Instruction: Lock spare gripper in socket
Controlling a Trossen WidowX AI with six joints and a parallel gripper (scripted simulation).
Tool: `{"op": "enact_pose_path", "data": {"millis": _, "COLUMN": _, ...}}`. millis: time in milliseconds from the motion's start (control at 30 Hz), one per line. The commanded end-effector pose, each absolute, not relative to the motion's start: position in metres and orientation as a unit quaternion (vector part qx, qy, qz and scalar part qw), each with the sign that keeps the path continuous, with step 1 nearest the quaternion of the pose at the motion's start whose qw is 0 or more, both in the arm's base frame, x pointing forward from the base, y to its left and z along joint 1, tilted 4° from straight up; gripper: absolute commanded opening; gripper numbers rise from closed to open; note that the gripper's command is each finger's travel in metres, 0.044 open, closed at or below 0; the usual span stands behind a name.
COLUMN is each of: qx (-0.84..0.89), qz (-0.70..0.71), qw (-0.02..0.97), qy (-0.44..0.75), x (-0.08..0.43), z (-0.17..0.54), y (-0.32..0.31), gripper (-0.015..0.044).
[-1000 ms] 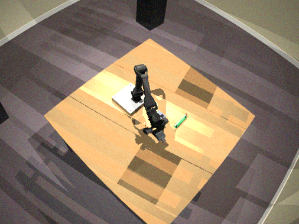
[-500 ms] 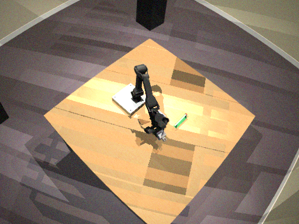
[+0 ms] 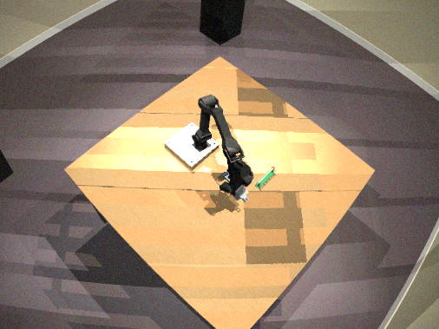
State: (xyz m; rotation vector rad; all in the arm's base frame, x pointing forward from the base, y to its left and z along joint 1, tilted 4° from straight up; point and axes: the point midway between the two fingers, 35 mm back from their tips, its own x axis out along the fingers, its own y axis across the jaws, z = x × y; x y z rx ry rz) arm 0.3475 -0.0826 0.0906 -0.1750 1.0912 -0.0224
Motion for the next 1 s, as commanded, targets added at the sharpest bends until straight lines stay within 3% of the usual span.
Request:
{"op": "enact_pose_path", "data": {"millis": 0, "qx": -0.115, "qz": 0.001, "qw": 0.839, "qy": 0.532, "x": 0.348, "z": 0.094, "y": -0.076, "gripper": 0.0}}
{"op": "enact_pose_path", "data": {"millis": 967, "qx": -0.366, "qz": 0.125, "qw": 0.671, "qy": 0.633, "x": 0.313, "z": 0.119, "y": -0.026, "gripper": 0.0}}
